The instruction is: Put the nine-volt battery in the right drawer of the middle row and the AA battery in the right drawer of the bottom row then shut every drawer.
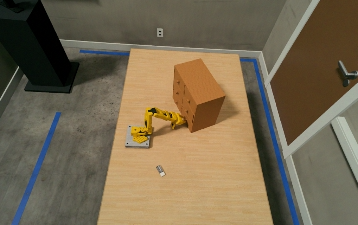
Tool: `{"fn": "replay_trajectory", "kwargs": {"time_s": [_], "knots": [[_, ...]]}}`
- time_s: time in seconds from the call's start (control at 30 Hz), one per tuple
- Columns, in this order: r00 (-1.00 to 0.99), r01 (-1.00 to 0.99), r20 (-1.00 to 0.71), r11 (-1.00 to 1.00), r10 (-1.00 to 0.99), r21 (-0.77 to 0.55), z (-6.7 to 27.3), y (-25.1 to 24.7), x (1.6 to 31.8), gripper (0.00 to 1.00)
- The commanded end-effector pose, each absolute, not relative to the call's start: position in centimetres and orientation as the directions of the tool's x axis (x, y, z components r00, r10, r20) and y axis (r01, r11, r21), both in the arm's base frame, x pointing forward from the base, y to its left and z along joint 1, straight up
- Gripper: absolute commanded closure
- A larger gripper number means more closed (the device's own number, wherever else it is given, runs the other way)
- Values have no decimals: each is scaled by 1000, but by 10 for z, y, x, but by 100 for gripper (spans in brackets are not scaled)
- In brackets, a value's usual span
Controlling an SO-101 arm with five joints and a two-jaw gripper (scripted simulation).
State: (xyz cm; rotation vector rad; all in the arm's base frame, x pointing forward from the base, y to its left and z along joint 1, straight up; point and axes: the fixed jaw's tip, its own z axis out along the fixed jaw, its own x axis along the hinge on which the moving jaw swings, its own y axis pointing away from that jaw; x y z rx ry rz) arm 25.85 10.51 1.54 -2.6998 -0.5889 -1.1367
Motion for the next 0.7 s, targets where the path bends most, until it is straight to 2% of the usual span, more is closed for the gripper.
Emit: {"fn": "replay_trajectory", "kwargs": {"time_s": [0.0, 0.67], "knots": [[633, 412, 717, -911, 294, 10, 17, 105, 259, 79], [641, 395, 719, -919, 268, -10, 42, 96, 238, 79]]}}
